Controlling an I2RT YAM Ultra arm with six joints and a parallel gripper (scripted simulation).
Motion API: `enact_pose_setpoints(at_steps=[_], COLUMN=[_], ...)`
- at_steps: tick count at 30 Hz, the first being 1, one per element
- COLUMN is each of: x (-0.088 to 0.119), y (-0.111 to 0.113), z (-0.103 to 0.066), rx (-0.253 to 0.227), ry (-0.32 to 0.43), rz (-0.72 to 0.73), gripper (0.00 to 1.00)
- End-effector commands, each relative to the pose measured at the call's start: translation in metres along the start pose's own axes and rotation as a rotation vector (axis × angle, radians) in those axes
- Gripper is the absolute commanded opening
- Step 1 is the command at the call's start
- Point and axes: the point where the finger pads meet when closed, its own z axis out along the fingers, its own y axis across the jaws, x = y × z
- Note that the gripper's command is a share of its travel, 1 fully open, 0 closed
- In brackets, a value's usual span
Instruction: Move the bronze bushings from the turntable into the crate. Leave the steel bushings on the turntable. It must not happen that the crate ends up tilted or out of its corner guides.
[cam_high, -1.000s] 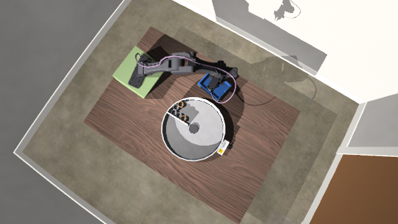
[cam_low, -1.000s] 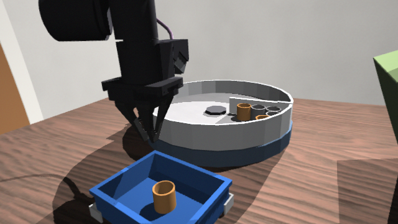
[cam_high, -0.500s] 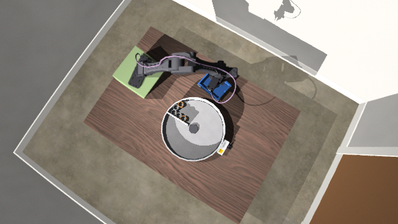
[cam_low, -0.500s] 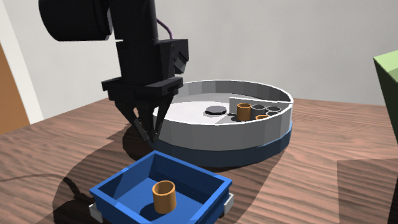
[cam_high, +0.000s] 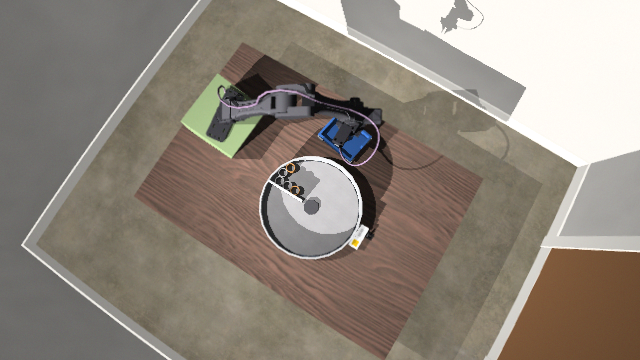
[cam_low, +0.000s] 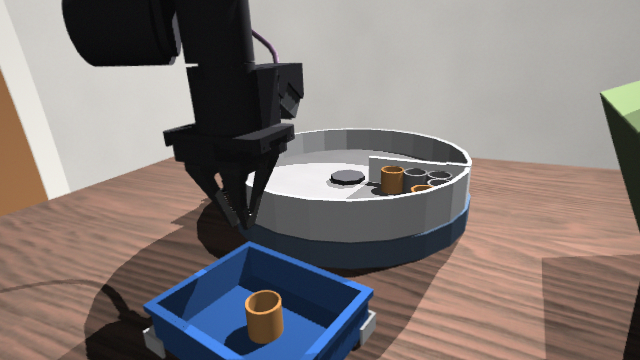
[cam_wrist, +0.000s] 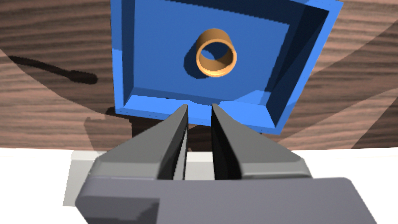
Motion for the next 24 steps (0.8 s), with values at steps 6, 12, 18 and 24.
enact_pose_setpoints(at_steps=[6,12,18,24], x=[0.006,-0.014,-0.033,-0.101], y=[0.011,0.003,-0.009,-0.043], z=[-0.022,-0.011,-0.010,-0.010], rx=[-0.045,-0.031,-0.025,-0.023], ry=[0.007,-0.009,0.003,0.002], rz=[0.002,0.008,0.004,0.009], gripper=[0.16,0.15,0.15,0.15])
